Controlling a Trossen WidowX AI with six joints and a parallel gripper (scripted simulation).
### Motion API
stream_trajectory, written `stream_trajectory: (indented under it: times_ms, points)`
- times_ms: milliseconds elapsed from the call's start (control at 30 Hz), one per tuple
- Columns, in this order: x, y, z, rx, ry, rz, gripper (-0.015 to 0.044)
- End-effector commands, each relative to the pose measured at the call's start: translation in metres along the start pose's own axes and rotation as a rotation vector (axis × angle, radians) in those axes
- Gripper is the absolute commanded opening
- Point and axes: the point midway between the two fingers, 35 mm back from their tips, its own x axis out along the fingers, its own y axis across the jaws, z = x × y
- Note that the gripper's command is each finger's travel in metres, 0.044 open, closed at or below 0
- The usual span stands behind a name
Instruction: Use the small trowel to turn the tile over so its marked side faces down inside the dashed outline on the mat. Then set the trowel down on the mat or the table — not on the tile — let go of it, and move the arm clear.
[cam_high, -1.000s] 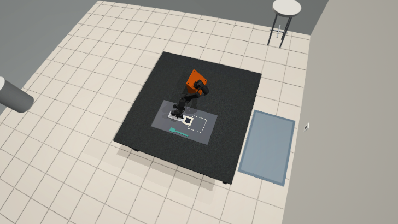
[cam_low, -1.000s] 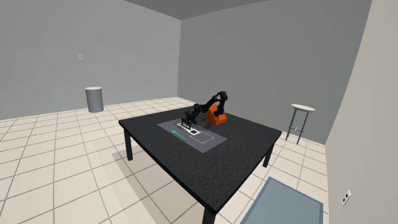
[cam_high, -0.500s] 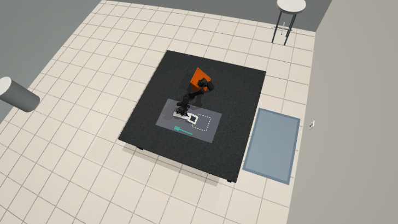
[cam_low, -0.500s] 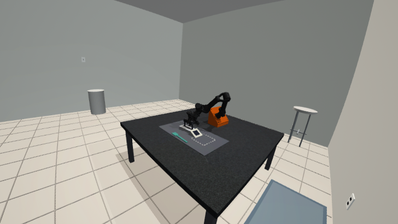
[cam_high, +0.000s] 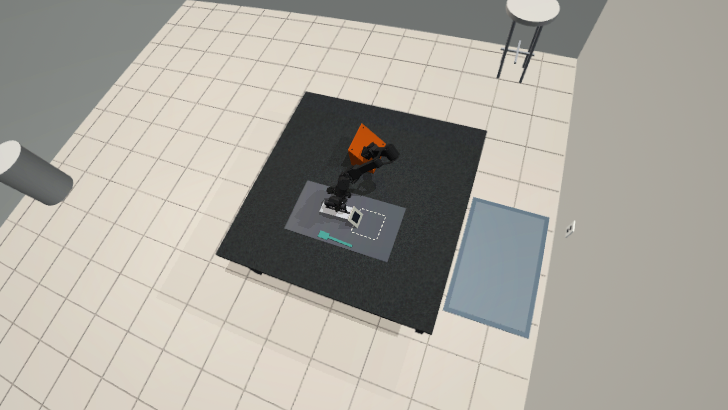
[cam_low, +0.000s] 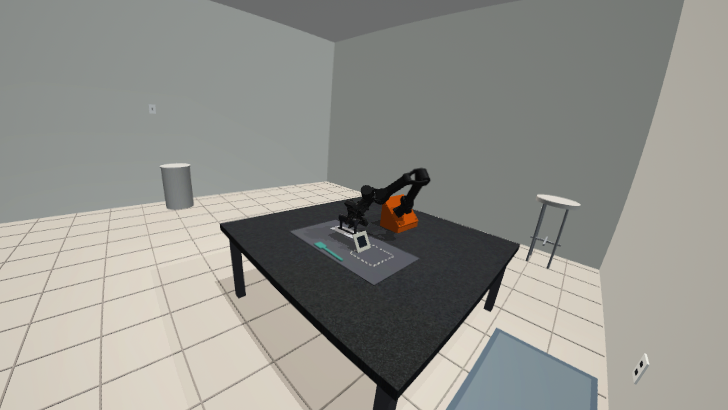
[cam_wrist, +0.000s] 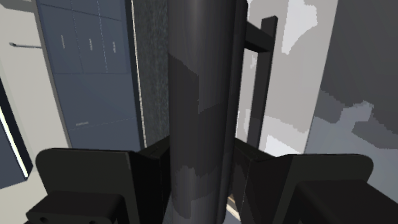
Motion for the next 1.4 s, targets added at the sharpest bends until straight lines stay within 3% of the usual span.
stream_trajectory:
  times_ms: [0, 533, 967, 1367]
  points:
    - [-0.004, 0.008, -0.01, -0.002, -0.005, 0.016, 0.0]
    - [-0.002, 0.005, -0.044, -0.001, -0.003, 0.016, 0.0]
    - [-0.022, 0.028, 0.016, -0.005, -0.006, 0.016, 0.0]
    - [-0.023, 0.028, 0.016, -0.005, -0.006, 0.016, 0.0]
